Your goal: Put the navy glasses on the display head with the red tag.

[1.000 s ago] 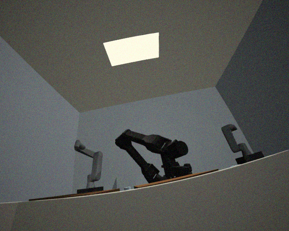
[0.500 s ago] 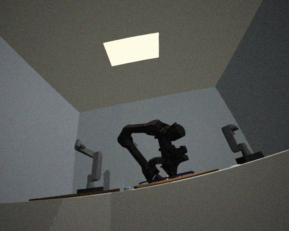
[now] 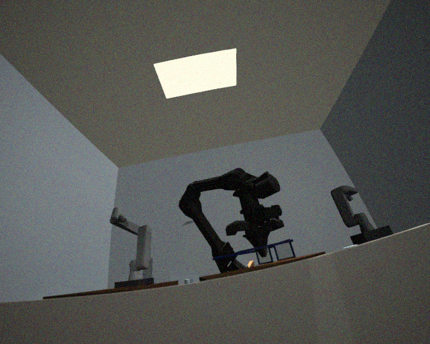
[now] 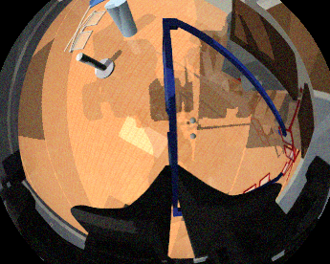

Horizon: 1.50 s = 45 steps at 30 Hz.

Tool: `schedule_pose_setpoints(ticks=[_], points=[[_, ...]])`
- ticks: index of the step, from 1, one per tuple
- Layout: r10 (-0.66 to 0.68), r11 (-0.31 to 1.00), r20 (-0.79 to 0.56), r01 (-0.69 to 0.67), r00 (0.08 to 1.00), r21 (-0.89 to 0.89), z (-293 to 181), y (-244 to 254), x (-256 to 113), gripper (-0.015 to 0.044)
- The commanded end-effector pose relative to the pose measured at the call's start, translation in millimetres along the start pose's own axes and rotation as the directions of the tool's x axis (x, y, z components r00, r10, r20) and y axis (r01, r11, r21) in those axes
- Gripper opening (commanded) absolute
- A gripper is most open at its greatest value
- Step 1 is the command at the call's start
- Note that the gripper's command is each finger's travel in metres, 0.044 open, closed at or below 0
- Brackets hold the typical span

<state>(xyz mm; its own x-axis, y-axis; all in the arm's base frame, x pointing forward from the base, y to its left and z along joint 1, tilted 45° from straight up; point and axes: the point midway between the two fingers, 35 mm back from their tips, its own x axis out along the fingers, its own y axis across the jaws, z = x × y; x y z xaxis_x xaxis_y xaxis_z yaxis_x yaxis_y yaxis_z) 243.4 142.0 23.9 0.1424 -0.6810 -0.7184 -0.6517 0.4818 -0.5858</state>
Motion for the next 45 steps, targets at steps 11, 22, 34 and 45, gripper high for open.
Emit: schedule_pose_setpoints(ticks=[11, 22, 34, 45], points=[[0.012, 1.000, 0.008, -0.012, 1.000, 0.002, 41, 64, -7, 0.0000], [0.013, 1.000, 0.008, -0.013, 1.000, 0.003, 64, 124, -5, 0.0000], [0.011, 1.000, 0.007, -0.011, 1.000, 0.005, 71, 155, 0, 0.0000], [0.009, 1.000, 0.007, -0.009, 1.000, 0.006, 73, 155, 47, 0.0000]])
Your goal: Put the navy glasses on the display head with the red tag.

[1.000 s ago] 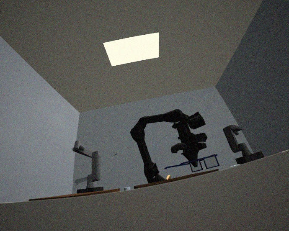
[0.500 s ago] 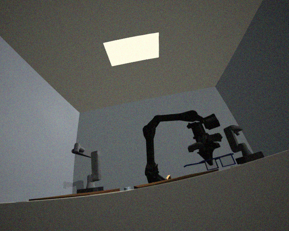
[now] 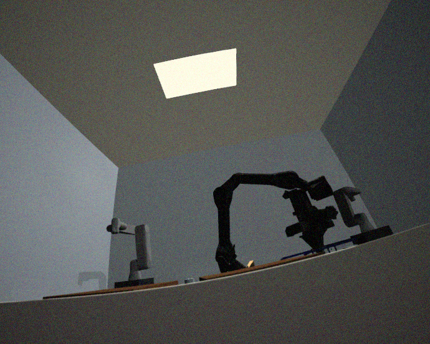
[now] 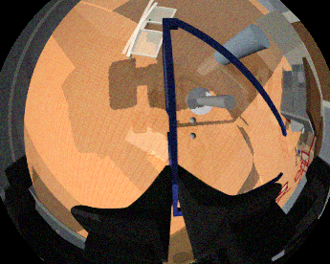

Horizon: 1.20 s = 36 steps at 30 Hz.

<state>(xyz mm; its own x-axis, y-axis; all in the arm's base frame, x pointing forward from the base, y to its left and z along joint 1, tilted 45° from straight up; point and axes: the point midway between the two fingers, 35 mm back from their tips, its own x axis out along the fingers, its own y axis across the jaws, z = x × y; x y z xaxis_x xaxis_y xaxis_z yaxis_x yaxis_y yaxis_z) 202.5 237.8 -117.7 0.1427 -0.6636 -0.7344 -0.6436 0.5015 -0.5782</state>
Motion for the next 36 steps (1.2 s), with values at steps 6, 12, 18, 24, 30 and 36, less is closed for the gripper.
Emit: schedule_pose_setpoints(ticks=[6, 12, 18, 24, 30, 36], points=[[-0.009, 1.000, -0.009, 0.009, 1.000, -0.008, -4, -1, 29, 0.0000], [-0.009, 1.000, -0.009, 0.009, 1.000, -0.008, -8, 2, 29, 0.0000], [-0.009, 1.000, -0.010, 0.009, 1.000, -0.009, -12, 4, 29, 0.0000], [-0.008, 1.000, -0.010, 0.008, 1.000, -0.009, -14, 6, 29, 0.0000], [-0.008, 1.000, -0.010, 0.008, 1.000, -0.009, -18, 9, 29, 0.0000], [-0.008, 1.000, -0.010, 0.008, 1.000, -0.009, -21, 11, 29, 0.0000]])
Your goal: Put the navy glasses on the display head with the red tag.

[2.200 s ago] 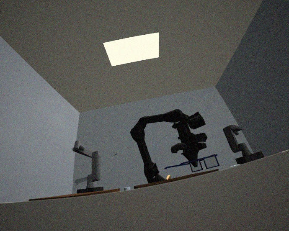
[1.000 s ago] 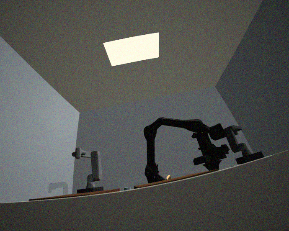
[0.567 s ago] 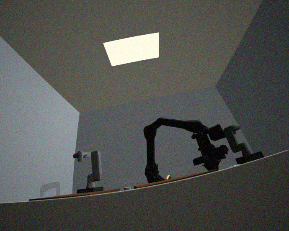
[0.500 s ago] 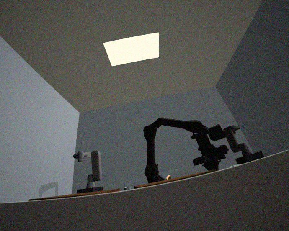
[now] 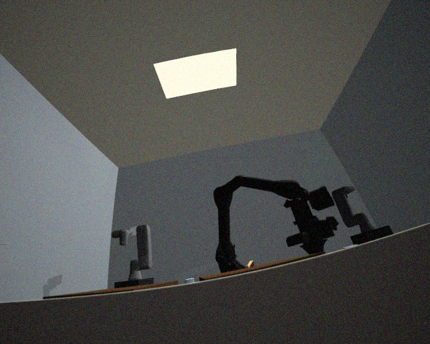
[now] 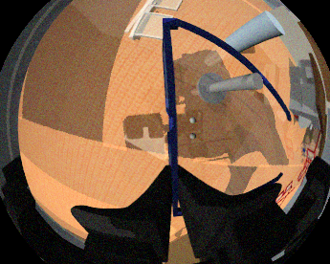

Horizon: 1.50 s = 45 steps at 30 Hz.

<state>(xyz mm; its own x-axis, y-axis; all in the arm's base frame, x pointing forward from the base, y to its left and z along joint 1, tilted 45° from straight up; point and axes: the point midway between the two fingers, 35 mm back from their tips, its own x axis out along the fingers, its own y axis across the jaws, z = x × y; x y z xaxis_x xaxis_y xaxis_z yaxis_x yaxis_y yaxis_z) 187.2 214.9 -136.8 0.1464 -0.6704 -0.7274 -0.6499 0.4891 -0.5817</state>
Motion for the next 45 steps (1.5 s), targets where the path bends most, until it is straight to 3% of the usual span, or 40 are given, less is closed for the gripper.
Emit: schedule_pose_setpoints(ticks=[1, 45], points=[[0.002, 1.000, -0.006, -0.002, 1.000, 0.001, -5, 2, 2, 0.0000], [0.003, 1.000, -0.008, -0.003, 1.000, 0.000, -30, 11, 2, 0.0000]])
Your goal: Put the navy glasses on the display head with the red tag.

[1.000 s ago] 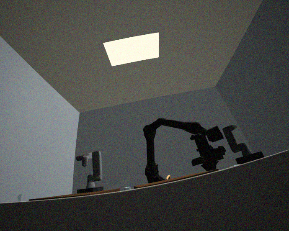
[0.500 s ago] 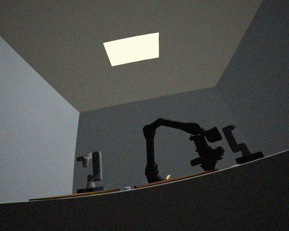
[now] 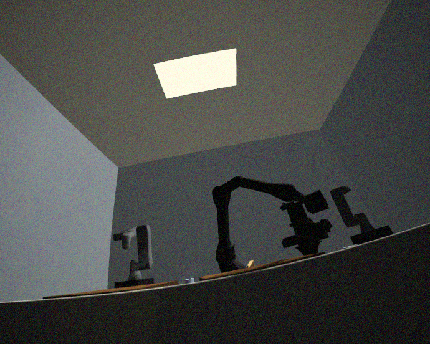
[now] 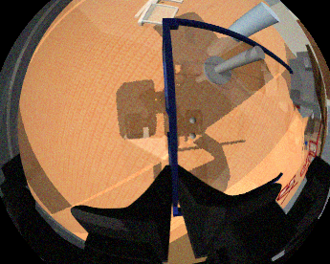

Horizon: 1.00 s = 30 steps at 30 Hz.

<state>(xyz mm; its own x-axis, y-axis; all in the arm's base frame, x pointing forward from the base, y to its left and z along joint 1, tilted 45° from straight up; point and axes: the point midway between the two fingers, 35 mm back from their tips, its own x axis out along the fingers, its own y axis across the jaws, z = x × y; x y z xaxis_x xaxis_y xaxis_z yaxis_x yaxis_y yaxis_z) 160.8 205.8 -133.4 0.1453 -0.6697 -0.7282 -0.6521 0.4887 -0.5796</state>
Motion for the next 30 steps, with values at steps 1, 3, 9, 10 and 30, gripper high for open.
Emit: schedule_pose_setpoints(ticks=[1, 3, 9, 10, 30], points=[[0.001, 1.000, -0.008, -0.001, 1.000, 0.002, -4.4, 0.6, 1.8, 0.0000], [0.001, 1.000, -0.008, -0.001, 1.000, 0.002, -5.3, 0.8, 1.8, 0.0000], [0.001, 1.000, -0.008, -0.001, 1.000, 0.002, -5.5, 0.8, 1.8, 0.0000], [0.001, 1.000, -0.008, -0.001, 1.000, 0.002, -5.2, 0.8, 1.8, 0.0000], [0.001, 1.000, -0.007, -0.001, 1.000, 0.002, -0.2, 0.7, 1.7, 0.0000]])
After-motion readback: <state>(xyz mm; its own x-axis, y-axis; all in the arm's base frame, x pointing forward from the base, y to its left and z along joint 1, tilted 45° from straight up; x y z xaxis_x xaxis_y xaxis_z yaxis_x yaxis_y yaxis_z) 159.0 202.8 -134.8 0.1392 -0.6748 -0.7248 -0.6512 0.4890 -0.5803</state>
